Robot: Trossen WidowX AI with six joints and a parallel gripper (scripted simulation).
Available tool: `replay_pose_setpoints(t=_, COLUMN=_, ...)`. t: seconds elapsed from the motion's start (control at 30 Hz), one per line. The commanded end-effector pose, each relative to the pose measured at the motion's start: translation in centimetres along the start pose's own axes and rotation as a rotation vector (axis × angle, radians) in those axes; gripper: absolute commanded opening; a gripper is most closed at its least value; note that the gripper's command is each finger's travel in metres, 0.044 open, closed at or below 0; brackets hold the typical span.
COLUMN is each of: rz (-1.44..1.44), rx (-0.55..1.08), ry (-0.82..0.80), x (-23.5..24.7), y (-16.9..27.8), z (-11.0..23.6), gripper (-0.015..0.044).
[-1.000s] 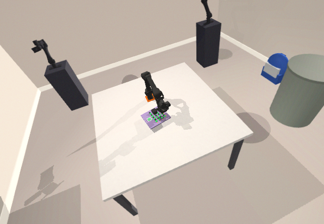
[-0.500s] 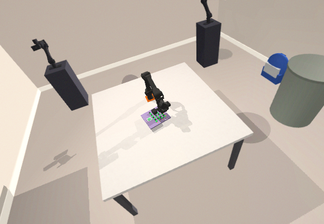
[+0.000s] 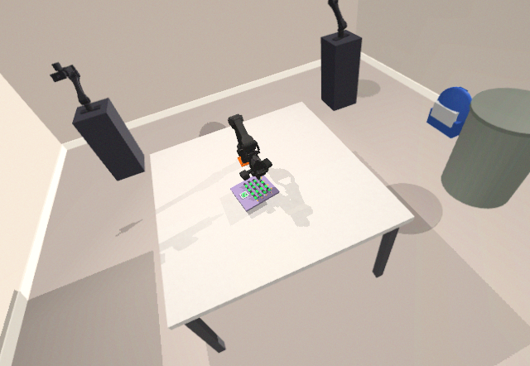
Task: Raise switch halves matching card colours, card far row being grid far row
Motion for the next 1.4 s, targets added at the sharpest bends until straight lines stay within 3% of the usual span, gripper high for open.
replay_pose_setpoints(t=0.0, rz=0.006, rx=-0.008, ry=-0.002, x=-0.5, y=0.4, z=0.0, gripper=0.0)
replay_pose_setpoints(t=0.13, rz=0.006, rx=-0.031, ry=-0.005, x=-0.5, y=0.5, z=-3.1, gripper=0.0)
replay_pose_setpoints(t=0.37, rz=0.006, rx=-0.032, ry=-0.005, x=-0.5, y=0.5, z=-4.2, gripper=0.0)
replay_pose_setpoints(t=1.37, rz=0.006, rx=-0.032, ry=-0.005, x=-0.5, y=0.5, z=-5.7, gripper=0.0)
Point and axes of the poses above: the point midway between the two fingers, 35 mm back from their tips, its own z axis back along the fingers, its own x axis across the jaws, y = z × x, the point moved 2 cm from there along z, back along the fingers, and after that the axes turned 8 degrees about -z, right-handed, at the moved point
